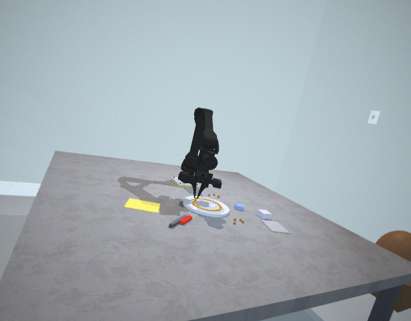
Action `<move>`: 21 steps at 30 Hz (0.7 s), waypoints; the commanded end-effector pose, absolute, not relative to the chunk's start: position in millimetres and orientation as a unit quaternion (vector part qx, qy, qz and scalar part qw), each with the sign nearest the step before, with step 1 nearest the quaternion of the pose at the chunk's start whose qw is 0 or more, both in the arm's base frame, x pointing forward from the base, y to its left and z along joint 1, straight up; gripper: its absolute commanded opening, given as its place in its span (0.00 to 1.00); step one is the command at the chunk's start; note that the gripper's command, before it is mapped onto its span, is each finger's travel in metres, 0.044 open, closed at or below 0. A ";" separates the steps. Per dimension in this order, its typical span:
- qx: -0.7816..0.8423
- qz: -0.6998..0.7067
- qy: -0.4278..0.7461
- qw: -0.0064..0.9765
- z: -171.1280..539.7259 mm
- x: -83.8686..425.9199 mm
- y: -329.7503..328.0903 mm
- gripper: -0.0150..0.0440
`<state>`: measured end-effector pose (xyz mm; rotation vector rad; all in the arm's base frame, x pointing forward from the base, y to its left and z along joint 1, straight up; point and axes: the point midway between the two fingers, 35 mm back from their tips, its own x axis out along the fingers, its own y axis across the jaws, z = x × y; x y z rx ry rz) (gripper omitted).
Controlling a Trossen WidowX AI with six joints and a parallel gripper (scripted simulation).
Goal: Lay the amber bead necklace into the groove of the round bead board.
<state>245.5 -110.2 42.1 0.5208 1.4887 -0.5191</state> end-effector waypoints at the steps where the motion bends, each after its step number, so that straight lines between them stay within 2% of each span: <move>1: 0.231 -0.234 0.660 0.676 44.4 244.9 -112.4 0.25; 15: 0.231 -0.234 0.660 0.676 36.0 240.7 -116.7 0.25; 21: 0.233 -0.233 0.659 0.676 39.5 241.2 -116.0 0.52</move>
